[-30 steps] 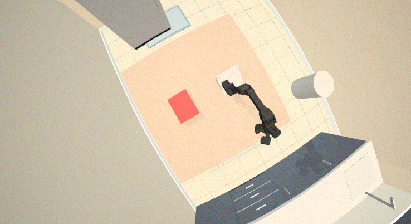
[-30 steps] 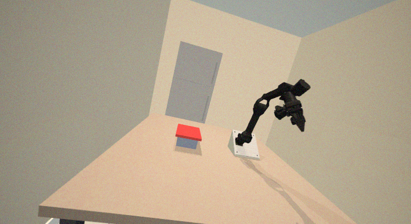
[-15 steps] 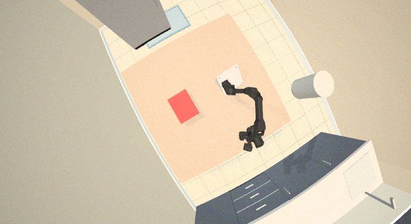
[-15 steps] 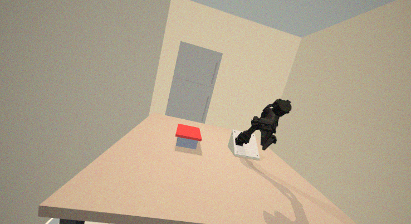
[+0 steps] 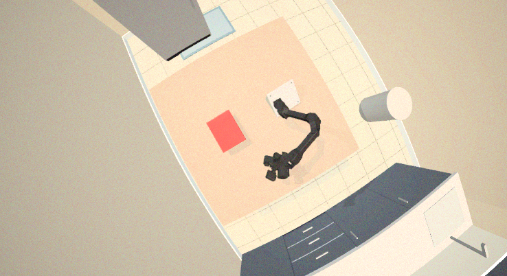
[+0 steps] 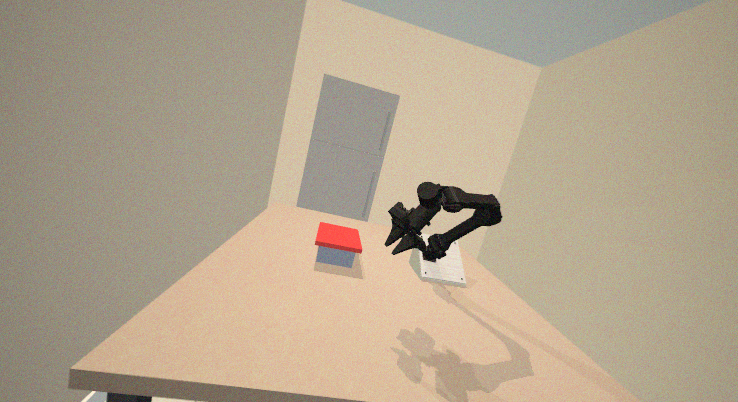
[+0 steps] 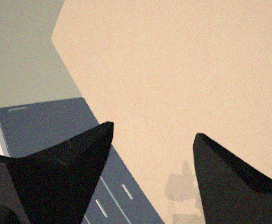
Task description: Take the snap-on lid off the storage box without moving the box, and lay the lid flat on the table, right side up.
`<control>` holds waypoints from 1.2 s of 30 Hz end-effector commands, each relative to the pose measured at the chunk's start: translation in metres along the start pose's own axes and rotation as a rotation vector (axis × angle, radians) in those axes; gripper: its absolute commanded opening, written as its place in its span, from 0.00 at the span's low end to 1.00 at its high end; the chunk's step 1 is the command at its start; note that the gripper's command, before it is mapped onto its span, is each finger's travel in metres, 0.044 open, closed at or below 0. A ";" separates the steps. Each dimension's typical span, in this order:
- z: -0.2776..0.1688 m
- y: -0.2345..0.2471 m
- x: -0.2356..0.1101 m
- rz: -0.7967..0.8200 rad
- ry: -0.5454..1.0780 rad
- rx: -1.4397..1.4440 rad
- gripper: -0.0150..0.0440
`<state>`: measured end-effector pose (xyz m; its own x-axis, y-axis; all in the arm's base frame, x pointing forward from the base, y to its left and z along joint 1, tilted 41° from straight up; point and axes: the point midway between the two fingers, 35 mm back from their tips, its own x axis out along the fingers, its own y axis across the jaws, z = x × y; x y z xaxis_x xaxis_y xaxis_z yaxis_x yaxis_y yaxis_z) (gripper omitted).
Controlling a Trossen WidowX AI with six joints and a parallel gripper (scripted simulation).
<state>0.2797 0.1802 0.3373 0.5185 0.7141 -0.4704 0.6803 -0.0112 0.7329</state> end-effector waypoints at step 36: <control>0.309 -0.187 -0.071 0.201 -0.293 0.447 0.65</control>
<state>0.2779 -0.0859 0.0863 0.7393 0.4412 -0.5087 0.6732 -0.4631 0.5765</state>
